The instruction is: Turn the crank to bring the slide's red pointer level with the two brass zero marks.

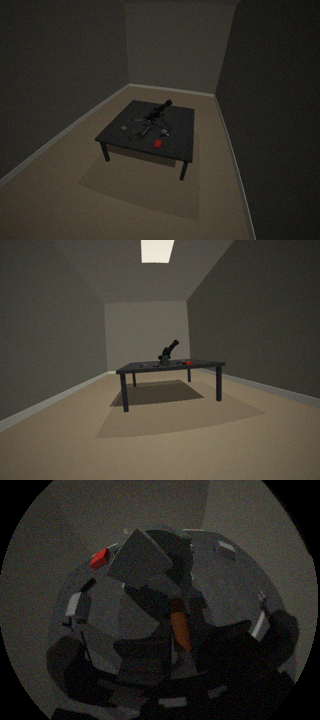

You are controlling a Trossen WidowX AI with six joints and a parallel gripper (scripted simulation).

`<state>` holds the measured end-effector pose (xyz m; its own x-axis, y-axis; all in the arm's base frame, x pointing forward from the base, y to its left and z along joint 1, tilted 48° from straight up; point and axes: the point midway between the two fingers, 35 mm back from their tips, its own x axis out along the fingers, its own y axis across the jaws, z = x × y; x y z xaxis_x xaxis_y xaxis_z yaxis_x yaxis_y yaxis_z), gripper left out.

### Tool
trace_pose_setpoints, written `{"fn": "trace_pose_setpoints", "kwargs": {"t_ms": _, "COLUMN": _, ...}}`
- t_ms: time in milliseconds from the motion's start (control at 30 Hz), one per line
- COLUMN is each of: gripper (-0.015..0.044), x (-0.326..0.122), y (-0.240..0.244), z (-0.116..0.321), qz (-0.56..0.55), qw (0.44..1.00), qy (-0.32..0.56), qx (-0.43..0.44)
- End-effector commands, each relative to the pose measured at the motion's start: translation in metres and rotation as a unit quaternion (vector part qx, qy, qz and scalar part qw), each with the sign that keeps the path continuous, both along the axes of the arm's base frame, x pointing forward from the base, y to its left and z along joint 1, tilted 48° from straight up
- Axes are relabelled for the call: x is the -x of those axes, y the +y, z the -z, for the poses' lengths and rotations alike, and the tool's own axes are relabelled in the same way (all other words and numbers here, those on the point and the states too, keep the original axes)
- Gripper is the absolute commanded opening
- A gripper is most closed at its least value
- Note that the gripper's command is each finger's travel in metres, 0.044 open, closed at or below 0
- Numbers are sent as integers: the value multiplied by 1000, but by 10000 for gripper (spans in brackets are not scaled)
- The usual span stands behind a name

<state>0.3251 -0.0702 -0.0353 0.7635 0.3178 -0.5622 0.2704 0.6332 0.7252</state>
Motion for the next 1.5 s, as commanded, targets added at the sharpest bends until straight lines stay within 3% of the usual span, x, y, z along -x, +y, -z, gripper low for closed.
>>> {"fn": "trace_pose_setpoints", "kwargs": {"t_ms": 0, "gripper": 0, "x": -3, "y": 9, "z": -2, "qz": -11, "qw": 1000, "qy": -2, "qx": -1}}
{"fn": "trace_pose_setpoints", "kwargs": {"t_ms": 1467, "gripper": 0, "x": -8, "y": 21, "z": -16, "qz": -11, "qw": 1000, "qy": -2, "qx": -2}}
